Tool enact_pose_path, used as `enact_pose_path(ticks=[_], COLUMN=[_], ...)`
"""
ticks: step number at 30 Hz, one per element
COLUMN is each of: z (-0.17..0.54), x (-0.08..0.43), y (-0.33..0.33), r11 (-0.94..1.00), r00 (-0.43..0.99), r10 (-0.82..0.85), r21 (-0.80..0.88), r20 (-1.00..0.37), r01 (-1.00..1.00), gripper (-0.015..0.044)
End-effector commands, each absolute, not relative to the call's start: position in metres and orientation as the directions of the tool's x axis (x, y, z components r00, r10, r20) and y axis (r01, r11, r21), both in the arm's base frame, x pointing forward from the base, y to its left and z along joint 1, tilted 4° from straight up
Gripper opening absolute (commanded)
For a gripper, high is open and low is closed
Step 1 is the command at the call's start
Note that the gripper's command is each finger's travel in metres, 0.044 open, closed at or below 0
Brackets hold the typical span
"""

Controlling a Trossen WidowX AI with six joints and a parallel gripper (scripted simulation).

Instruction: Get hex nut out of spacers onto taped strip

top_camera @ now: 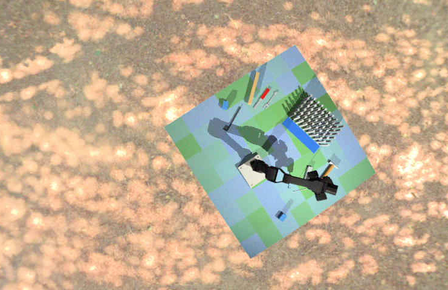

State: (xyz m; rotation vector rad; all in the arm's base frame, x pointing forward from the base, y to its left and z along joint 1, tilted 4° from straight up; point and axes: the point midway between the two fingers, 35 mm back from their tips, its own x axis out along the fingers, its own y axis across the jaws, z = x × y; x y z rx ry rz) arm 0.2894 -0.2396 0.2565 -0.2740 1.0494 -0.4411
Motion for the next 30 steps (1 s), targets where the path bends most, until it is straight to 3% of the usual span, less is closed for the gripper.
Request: enact_pose_path(ticks=[1, 15, 30], z=[0.255, 0.244, 0.235], x=[0.29, 0.293, 0.292], y=[-0.23, -0.194, -0.156], r11=[0.892, 0.824, 0.541], r00=[0.438, 0.484, 0.513], r10=[-0.446, -0.315, -0.168], r21=[-0.343, 0.017, 0.356], r20=[-0.781, -0.817, -0.842], r01=[0.296, 0.566, 0.762], gripper=[0.0, 0.0, 0.0])
